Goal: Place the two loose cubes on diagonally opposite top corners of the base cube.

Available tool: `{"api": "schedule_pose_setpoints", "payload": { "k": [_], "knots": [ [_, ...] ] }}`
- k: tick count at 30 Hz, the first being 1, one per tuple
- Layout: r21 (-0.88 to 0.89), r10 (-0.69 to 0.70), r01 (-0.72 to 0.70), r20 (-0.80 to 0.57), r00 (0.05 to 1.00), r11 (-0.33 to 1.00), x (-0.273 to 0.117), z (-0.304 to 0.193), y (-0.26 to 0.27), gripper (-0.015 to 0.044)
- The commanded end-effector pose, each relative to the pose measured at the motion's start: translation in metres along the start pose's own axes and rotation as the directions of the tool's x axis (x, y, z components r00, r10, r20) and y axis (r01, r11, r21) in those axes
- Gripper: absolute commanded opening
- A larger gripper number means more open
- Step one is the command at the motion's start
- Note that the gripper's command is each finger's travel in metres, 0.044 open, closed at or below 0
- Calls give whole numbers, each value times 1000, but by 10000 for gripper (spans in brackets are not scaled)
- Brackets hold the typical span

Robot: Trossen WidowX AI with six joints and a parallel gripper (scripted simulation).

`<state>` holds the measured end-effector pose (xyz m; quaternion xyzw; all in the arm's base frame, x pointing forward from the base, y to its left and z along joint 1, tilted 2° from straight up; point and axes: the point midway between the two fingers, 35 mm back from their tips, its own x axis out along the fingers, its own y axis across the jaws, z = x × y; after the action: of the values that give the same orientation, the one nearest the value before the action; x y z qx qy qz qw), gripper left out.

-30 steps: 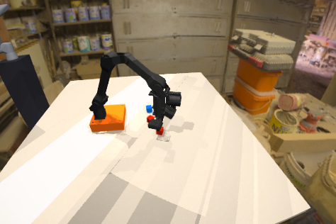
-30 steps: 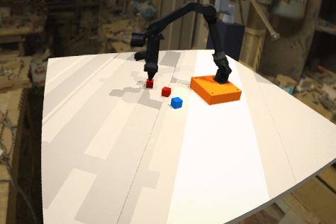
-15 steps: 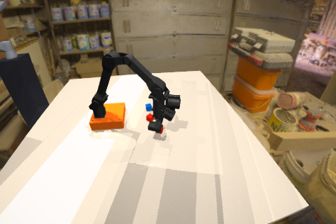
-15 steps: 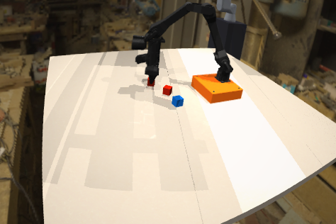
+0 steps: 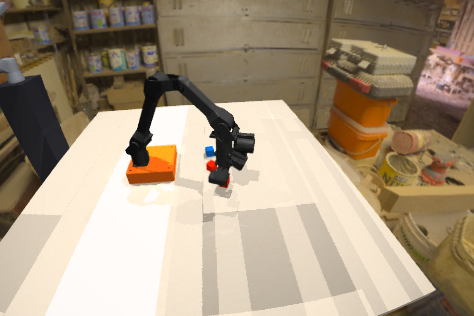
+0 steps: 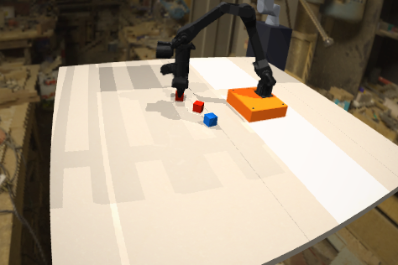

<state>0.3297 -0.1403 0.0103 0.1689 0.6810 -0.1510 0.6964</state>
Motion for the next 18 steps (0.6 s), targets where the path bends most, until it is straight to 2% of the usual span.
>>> {"api": "schedule_pose_setpoints", "payload": {
  "k": [1,18],
  "knots": [
    [1,4,-4,14,1000,1000,-14,4,1,105],
    [1,4,-4,14,1000,1000,-68,5,0,105]
  ]
}}
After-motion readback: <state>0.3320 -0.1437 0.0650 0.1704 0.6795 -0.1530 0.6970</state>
